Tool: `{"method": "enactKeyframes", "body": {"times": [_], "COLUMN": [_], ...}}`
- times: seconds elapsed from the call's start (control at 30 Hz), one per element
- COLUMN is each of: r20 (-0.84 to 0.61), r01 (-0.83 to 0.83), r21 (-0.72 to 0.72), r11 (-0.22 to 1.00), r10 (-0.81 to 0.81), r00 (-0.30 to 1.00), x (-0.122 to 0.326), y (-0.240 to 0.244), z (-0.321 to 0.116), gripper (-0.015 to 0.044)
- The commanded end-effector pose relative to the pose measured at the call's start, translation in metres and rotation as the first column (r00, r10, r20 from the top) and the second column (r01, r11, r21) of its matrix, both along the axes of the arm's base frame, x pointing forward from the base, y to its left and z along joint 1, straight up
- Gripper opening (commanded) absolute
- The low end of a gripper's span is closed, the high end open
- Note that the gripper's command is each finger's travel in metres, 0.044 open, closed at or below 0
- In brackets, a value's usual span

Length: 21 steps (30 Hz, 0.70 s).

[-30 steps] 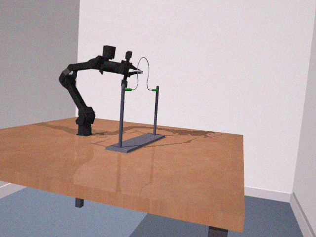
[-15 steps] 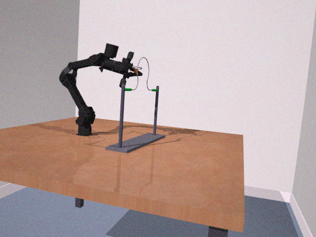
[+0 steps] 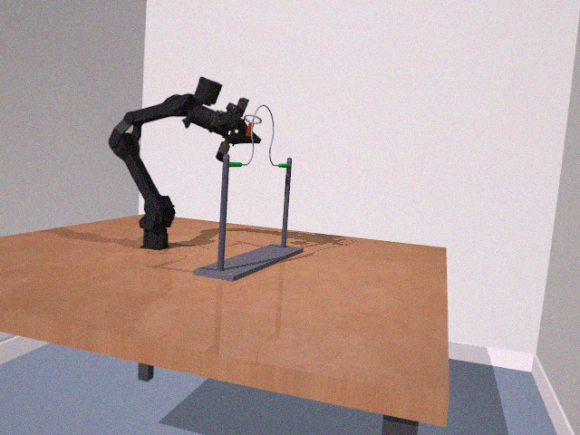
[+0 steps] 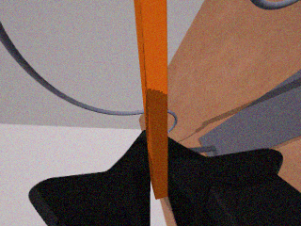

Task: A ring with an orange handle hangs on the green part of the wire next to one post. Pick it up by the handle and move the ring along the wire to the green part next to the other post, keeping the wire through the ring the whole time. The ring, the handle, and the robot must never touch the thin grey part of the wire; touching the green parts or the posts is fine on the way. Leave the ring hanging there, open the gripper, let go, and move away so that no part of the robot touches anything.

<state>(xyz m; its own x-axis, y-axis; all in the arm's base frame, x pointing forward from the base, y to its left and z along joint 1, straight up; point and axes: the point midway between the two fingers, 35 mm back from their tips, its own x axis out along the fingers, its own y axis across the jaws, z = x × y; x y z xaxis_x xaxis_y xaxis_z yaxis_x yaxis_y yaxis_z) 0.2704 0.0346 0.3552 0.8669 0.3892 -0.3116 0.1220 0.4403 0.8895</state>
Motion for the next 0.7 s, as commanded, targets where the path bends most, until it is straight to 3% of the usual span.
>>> {"method": "enactKeyframes", "body": {"times": [0.0, 0.67], "r20": [-0.008, -0.031], "r01": [0.001, 0.003], "r21": [-0.067, -0.35], "r11": [0.998, 0.937], "r10": [-0.002, -0.015], "r00": [1.0, 0.999], "x": [0.0021, 0.0016], "y": [-0.0013, -0.0083], "z": [-0.0017, -0.0116], "gripper": [-0.015, -0.015]}}
